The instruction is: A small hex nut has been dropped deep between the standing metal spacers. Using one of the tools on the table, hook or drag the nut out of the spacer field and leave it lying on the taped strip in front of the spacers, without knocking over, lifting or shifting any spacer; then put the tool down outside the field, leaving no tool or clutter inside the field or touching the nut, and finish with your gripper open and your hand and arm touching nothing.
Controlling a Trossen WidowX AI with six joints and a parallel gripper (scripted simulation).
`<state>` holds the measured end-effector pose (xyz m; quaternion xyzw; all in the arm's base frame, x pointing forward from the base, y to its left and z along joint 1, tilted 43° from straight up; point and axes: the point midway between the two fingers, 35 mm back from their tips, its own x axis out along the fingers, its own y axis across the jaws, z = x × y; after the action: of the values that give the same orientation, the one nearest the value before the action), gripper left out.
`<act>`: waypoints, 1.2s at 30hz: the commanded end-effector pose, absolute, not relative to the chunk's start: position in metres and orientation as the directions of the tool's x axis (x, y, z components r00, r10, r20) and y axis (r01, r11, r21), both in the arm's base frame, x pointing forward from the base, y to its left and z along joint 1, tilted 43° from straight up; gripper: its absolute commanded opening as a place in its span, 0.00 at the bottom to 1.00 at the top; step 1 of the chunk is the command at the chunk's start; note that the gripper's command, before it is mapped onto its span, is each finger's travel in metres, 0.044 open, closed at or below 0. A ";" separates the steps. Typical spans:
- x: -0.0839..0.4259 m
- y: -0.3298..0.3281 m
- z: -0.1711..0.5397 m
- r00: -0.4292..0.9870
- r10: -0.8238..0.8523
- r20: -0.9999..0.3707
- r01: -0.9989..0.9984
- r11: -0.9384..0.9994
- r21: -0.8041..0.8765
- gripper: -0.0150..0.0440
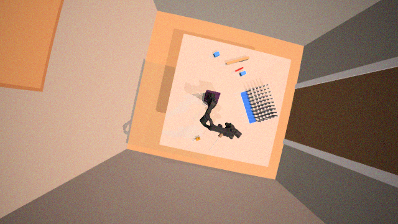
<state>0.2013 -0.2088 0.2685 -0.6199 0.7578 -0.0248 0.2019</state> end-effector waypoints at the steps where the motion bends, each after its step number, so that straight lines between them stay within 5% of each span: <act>1: 0.202 -0.211 0.265 -0.152 -0.948 -0.279 -0.932 0.232 -0.279 0.25; 36: 0.208 -0.225 0.247 -0.156 -0.943 -0.293 -0.929 0.240 -0.280 0.25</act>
<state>0.2082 -0.2231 0.2500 -0.6162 0.7594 -0.0210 0.2079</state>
